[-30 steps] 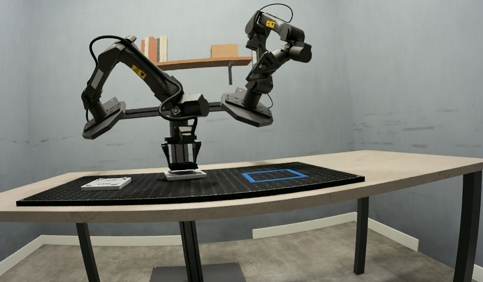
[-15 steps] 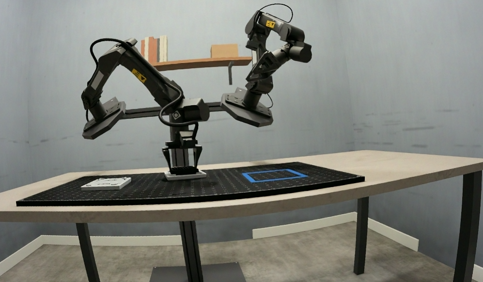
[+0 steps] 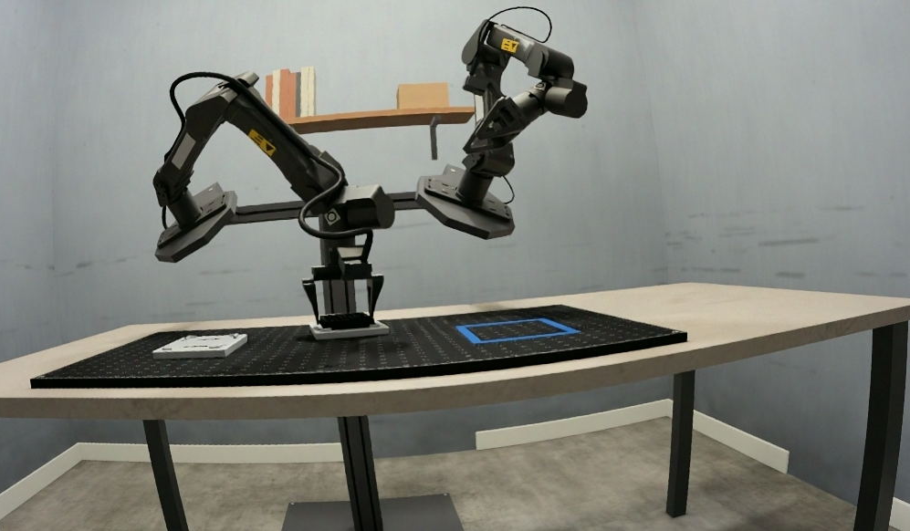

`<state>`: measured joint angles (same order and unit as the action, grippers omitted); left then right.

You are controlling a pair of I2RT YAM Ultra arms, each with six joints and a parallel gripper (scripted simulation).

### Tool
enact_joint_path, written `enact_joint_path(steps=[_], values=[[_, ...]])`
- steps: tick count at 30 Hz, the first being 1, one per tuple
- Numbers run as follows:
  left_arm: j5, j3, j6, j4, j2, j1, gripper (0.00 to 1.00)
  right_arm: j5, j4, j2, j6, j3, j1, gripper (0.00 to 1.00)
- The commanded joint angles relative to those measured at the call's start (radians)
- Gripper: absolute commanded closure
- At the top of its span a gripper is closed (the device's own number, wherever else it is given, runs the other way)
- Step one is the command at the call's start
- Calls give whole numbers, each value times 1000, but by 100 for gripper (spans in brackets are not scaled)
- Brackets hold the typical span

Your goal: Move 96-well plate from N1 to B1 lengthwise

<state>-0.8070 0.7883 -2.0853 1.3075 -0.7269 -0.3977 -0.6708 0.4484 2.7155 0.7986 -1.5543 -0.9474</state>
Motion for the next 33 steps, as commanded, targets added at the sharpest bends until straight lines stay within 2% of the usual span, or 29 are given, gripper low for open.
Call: enact_joint_path(steps=[1, 11, 13, 24, 33], values=[[-22, 13, -6, 22, -1, -5, 0, 4, 18, -40, 16, 26, -36, 0], [-22, 13, -6, 22, -1, -5, 0, 7, 51, -81, 40, 40, -56, 0], [-22, 13, -6, 22, -1, -5, 0, 11, 62, -97, 49, 5, -63, 0], [-22, 13, -6, 22, -1, -5, 0, 25, 294, -238, 179, -40, -174, 0], [-16, 24, 0, 13, -1, -6, 0, 1, 309, -206, 185, -19, -164, 0]])
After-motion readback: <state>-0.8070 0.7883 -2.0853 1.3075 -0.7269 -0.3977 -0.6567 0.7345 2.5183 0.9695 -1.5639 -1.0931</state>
